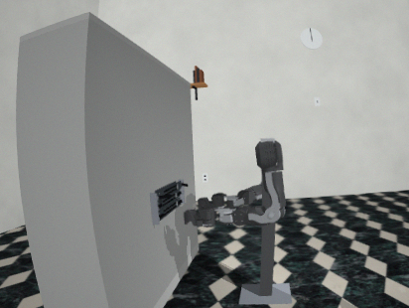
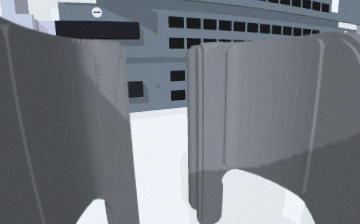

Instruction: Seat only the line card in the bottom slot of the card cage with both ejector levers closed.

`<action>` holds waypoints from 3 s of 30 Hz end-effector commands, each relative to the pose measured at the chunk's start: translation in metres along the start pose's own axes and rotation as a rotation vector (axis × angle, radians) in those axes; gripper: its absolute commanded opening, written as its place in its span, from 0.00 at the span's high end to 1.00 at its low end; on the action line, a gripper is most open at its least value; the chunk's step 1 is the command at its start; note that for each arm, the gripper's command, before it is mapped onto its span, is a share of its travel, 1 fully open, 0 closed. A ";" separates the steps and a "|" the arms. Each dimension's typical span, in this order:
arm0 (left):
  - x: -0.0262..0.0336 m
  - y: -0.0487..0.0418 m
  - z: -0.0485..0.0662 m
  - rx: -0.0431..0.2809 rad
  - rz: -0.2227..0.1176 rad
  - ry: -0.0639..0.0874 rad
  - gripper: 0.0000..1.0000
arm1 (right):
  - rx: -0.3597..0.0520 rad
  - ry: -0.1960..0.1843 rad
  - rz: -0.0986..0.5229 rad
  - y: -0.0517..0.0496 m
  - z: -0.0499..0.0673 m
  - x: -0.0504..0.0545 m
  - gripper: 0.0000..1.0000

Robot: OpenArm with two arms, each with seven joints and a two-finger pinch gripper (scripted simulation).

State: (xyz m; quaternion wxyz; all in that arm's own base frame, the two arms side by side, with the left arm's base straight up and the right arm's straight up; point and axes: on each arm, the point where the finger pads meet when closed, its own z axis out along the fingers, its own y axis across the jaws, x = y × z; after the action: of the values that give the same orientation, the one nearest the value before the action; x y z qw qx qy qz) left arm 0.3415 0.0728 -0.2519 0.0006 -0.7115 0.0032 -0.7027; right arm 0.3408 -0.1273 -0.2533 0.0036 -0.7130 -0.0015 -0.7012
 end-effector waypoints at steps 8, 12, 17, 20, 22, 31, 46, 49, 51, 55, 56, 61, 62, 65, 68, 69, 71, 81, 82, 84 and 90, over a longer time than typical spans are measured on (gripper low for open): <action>0.0037 -0.0053 -0.005 0.004 -0.005 0.013 0.81 | -0.007 0.017 -0.003 0.002 -0.005 0.005 0.81; 0.0036 -0.0077 -0.009 0.004 -0.005 0.013 0.77 | -0.007 0.017 -0.003 0.001 -0.008 0.005 0.77; 0.0034 -0.0107 -0.014 0.004 -0.005 0.013 0.71 | -0.007 0.017 -0.003 0.001 -0.013 0.005 0.71; 0.0032 -0.0125 -0.016 0.004 -0.005 0.013 0.68 | -0.007 0.017 -0.003 0.001 -0.016 0.005 0.68; 0.0032 -0.0131 -0.017 0.004 -0.005 0.013 0.67 | -0.007 0.017 -0.003 0.000 -0.016 0.005 0.67; 0.0029 -0.0180 -0.024 0.004 -0.005 0.013 0.58 | -0.007 0.017 -0.003 0.000 -0.024 0.004 0.58; 0.0024 -0.0258 -0.036 0.004 -0.005 0.013 0.43 | -0.007 0.017 -0.003 -0.002 -0.036 0.004 0.43; 0.0022 -0.0276 -0.039 0.004 -0.005 0.013 0.40 | -0.007 0.017 -0.003 -0.002 -0.038 0.004 0.40; 0.0022 -0.0289 -0.041 0.004 -0.005 0.013 0.38 | -0.007 0.017 -0.003 -0.002 -0.040 0.004 0.38; 0.0020 -0.0313 -0.044 0.004 -0.005 0.013 0.33 | -0.007 0.017 -0.003 -0.002 -0.044 0.003 0.33; 0.0020 -0.0313 -0.044 0.004 -0.005 0.013 0.33 | -0.007 0.017 -0.003 -0.002 -0.044 0.003 0.33; 0.0018 -0.0337 -0.048 0.004 -0.005 0.013 0.29 | -0.007 0.017 -0.003 -0.003 -0.047 0.003 0.29; 0.0018 -0.0343 -0.049 0.004 -0.005 0.013 0.28 | -0.007 0.017 -0.003 -0.003 -0.048 0.003 0.28; 0.0017 -0.0361 -0.052 0.004 -0.005 0.013 0.24 | -0.007 0.017 -0.003 -0.003 -0.051 0.003 0.24; 0.0016 -0.0379 -0.054 0.004 -0.005 0.013 0.21 | -0.007 0.017 -0.003 -0.003 -0.054 0.003 0.21; 0.0015 -0.0385 -0.055 0.004 -0.005 0.013 0.20 | -0.007 0.017 -0.003 -0.004 -0.055 0.003 0.20; 0.0014 -0.0397 -0.057 0.004 -0.005 0.013 0.18 | -0.007 0.017 -0.003 -0.004 -0.056 0.003 0.18; 0.0011 -0.0446 -0.064 0.004 -0.005 0.013 0.09 | -0.007 0.017 -0.003 -0.005 -0.064 0.002 0.09; 0.0011 -0.0452 -0.065 0.004 -0.005 0.013 0.08 | -0.007 0.017 -0.003 -0.005 -0.064 0.002 0.08; 0.0010 -0.0464 -0.067 0.004 -0.005 0.013 0.06 | -0.007 0.017 -0.003 -0.005 -0.066 0.002 0.06; 0.0008 -0.0494 -0.072 0.004 -0.005 0.013 0.00 | -0.007 0.017 -0.003 -0.005 -0.071 0.002 0.00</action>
State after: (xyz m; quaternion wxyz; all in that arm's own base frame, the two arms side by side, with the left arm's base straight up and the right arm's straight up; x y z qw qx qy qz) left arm 0.2688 0.1220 -0.2551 0.0017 -0.7131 0.0015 -0.7011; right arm 0.2683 -0.1208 -0.2558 0.0026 -0.7140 -0.0041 -0.7002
